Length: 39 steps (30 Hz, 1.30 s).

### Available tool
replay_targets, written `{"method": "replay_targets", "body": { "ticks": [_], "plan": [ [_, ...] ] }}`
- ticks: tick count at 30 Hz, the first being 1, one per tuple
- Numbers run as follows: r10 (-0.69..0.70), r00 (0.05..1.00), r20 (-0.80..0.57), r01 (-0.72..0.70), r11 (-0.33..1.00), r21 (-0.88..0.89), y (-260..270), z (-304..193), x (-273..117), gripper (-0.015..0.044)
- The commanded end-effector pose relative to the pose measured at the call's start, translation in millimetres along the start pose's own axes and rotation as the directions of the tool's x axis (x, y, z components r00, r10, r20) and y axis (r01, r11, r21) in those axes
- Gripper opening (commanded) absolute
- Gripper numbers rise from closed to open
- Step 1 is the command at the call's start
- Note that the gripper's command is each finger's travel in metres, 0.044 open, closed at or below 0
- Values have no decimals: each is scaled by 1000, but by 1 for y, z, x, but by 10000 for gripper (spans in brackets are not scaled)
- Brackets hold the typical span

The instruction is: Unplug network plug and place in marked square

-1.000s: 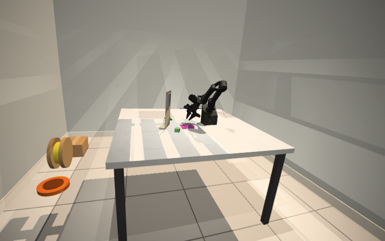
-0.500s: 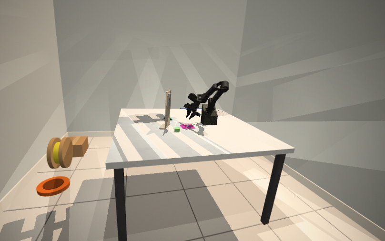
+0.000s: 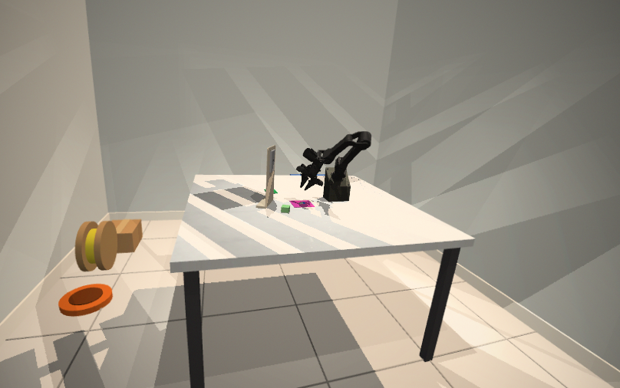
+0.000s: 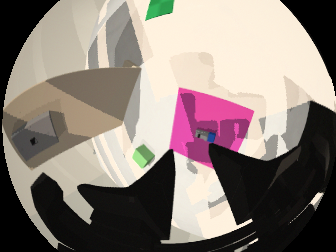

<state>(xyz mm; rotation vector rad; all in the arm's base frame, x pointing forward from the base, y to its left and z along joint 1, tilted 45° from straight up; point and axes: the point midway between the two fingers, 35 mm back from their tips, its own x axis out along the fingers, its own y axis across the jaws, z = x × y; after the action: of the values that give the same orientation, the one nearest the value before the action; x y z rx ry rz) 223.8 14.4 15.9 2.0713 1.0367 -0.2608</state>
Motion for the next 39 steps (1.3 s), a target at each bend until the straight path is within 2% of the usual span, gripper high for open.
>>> {"method": "replay_targets", "body": {
  "ticks": [1, 39],
  "plan": [
    [9, 1000, -4, -9, 1000, -17, 5, -1, -3, 156],
    [35, 999, -16, -35, 999, -12, 17, -12, -31, 156]
  ]
}}
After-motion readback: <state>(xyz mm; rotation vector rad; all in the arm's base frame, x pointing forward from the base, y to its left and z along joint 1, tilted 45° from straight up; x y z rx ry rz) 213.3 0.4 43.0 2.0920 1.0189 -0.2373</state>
